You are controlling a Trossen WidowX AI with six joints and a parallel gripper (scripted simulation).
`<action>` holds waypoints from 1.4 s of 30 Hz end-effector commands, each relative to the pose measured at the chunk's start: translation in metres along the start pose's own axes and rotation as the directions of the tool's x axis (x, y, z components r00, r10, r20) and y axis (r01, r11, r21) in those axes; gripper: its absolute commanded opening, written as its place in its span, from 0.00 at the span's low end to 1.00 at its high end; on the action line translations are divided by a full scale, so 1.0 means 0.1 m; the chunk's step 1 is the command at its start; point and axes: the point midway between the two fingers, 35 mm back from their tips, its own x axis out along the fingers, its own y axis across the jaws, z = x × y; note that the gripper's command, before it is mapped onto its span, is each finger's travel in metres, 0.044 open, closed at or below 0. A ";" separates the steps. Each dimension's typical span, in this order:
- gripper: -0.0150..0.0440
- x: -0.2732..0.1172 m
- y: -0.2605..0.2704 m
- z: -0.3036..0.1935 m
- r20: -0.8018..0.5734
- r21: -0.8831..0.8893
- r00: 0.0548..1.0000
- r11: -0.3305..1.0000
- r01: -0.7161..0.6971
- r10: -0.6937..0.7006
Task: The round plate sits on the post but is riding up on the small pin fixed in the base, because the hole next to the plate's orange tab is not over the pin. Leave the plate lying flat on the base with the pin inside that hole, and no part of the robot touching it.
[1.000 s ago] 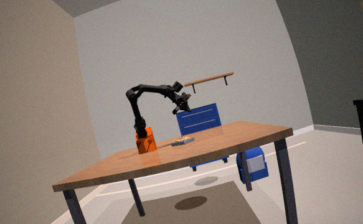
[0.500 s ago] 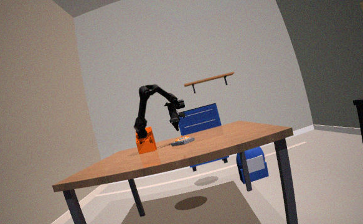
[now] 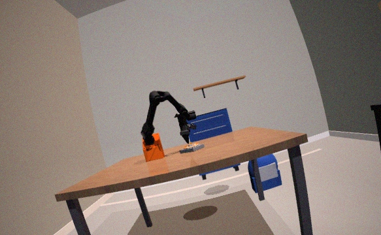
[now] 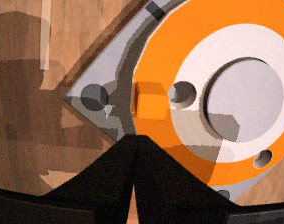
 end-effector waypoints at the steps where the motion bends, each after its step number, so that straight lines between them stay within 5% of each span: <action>1: 0.25 0.03 0.00 0.00 0.001 -0.004 1.000 1.000 0.004 -0.004; 42: 0.25 0.03 -0.02 0.39 0.003 -0.003 1.000 1.000 0.004 -0.004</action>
